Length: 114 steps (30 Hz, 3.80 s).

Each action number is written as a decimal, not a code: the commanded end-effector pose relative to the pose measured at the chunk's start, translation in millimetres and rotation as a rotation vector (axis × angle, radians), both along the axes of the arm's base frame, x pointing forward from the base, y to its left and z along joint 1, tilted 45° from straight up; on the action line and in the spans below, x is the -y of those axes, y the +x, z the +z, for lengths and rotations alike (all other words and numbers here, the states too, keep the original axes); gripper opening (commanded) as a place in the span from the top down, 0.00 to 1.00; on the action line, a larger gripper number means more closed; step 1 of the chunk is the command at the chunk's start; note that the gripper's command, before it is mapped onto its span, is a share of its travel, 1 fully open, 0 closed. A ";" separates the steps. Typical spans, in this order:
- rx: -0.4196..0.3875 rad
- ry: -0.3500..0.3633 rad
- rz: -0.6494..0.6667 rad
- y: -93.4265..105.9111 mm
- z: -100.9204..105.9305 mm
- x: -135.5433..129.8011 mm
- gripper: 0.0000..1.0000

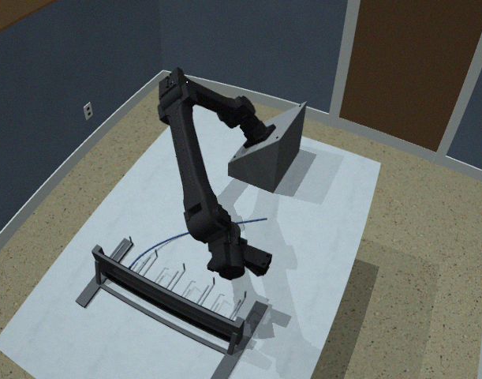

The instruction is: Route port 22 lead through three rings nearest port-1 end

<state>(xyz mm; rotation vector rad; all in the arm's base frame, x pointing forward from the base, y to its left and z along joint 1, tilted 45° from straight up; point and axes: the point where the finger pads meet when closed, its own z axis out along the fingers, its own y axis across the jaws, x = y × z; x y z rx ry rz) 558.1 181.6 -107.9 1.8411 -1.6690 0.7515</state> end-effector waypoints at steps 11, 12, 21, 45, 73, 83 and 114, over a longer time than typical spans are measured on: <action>0.066 0.035 0.031 16.9 27.5 -36.4 1.00; 0.065 0.034 0.031 16.7 26.9 -36.3 1.00; 0.061 0.032 0.031 16.0 23.9 -35.9 1.00; 0.061 0.032 0.031 16.0 23.9 -35.9 1.00; 0.052 0.030 0.025 20.0 15.5 -24.0 1.00; 0.051 0.030 0.001 24.2 6.3 -0.9 1.00; 0.020 0.011 0.001 13.5 -37.3 42.7 1.00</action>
